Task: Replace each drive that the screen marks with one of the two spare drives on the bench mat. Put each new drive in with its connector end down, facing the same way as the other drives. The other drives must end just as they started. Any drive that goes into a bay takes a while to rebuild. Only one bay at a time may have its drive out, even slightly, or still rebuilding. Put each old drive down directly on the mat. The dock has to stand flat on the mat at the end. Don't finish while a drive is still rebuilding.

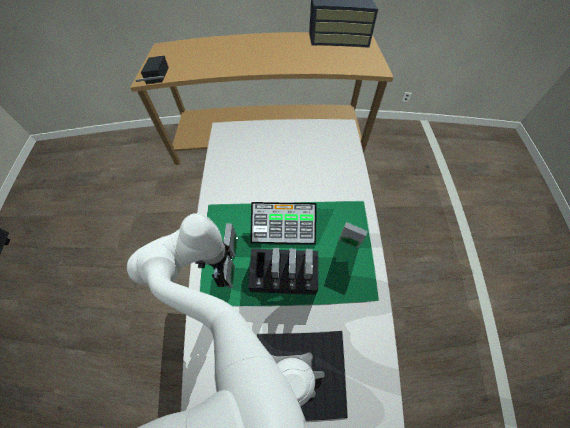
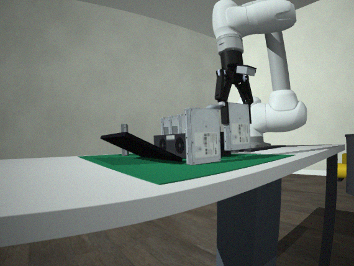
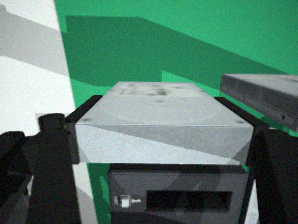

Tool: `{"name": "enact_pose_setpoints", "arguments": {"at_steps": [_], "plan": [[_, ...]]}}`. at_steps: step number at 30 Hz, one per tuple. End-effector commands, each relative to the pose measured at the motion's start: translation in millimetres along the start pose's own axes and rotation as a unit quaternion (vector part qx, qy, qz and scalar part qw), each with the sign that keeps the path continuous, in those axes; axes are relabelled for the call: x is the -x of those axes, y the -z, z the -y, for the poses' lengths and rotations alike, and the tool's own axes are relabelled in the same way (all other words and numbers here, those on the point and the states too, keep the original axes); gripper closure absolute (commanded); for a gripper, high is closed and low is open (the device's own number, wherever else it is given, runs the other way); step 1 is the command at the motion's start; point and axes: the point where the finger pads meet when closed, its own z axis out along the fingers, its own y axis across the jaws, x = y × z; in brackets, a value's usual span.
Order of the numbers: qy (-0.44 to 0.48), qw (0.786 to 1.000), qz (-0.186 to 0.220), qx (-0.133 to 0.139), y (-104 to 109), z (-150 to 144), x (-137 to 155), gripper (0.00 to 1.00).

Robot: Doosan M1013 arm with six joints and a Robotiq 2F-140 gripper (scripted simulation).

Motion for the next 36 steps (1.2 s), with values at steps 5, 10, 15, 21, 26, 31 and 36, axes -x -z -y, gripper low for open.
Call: {"name": "enact_pose_setpoints", "arguments": {"at_steps": [5, 10, 15, 21, 26, 31, 36], "plan": [[0.000, 1.000, 0.000, 0.000, 0.4, -0.3, -0.2, 0.90], [0.000, 1.000, 0.000, 0.000, 0.2, -0.3, -0.2, 0.90], [0.000, 1.000, 0.000, 0.000, -0.4, -0.3, -0.3, 0.90], [0.000, 1.000, 0.000, 0.000, -1.2, -0.3, -0.3, 0.90], [0.000, 1.000, 0.000, 0.000, -2.7, -0.3, -0.3, 0.90], [0.000, 1.000, 0.000, 0.000, -4.5, -0.3, -0.3, 0.90], [0.000, 1.000, 0.000, 0.000, -6.2, -0.3, -0.3, 0.90]]}}
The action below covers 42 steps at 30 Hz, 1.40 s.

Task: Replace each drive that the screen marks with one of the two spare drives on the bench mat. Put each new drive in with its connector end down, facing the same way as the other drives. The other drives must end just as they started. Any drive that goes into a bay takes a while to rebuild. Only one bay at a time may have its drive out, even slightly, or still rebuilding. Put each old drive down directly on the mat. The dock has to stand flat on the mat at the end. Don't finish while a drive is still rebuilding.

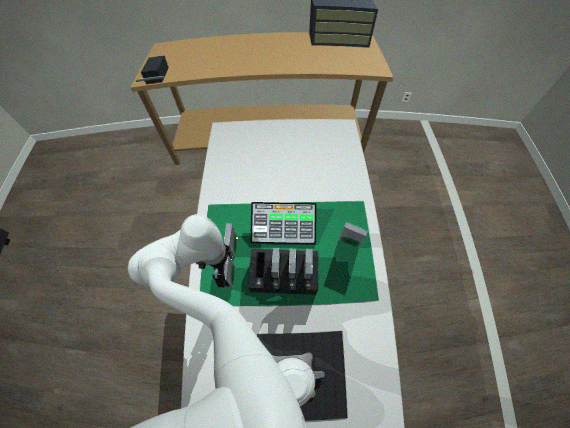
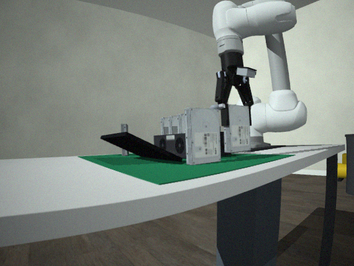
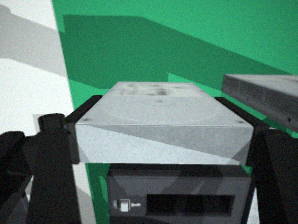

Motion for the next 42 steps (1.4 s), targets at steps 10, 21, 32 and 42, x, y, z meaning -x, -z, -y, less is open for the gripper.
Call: {"name": "enact_pose_setpoints", "arguments": {"at_steps": [10, 21, 32, 42], "plan": [[0.000, 1.000, 0.000, 0.000, -4, 0, 0, 0.90], [0.000, 1.000, 0.000, 0.000, -9, 0, 0, 0.90], [0.000, 1.000, 0.000, 0.000, -14, 0, 0, 0.90], [0.000, 1.000, 0.000, 0.000, -17, 0, 0, 0.90]]}}
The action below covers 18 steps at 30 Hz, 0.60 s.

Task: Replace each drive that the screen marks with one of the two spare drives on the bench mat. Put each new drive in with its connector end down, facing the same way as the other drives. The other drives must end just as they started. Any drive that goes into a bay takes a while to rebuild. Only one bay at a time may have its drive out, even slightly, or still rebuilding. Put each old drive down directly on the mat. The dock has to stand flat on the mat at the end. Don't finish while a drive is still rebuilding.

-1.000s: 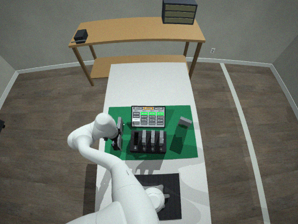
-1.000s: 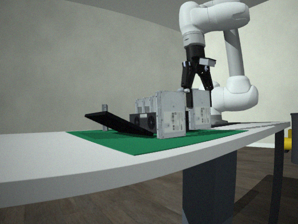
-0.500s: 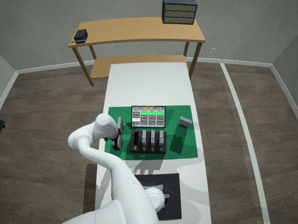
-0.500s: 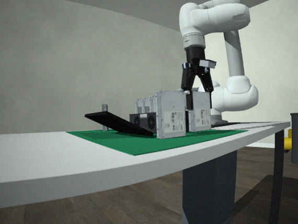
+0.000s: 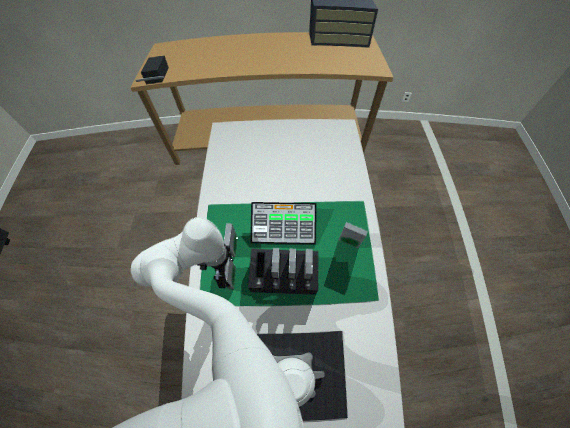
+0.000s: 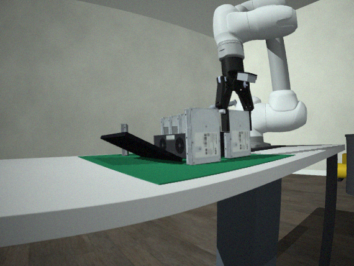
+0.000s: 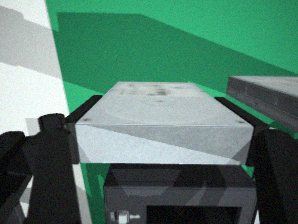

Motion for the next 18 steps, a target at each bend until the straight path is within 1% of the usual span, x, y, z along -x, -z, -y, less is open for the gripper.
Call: {"name": "enact_pose_setpoints", "arguments": {"at_steps": [1, 18], "plan": [[0.000, 1.000, 0.000, 0.000, -0.3, -0.3, -0.3, 0.90], [0.000, 1.000, 0.000, 0.000, -2.0, -0.3, -0.3, 0.90]]}}
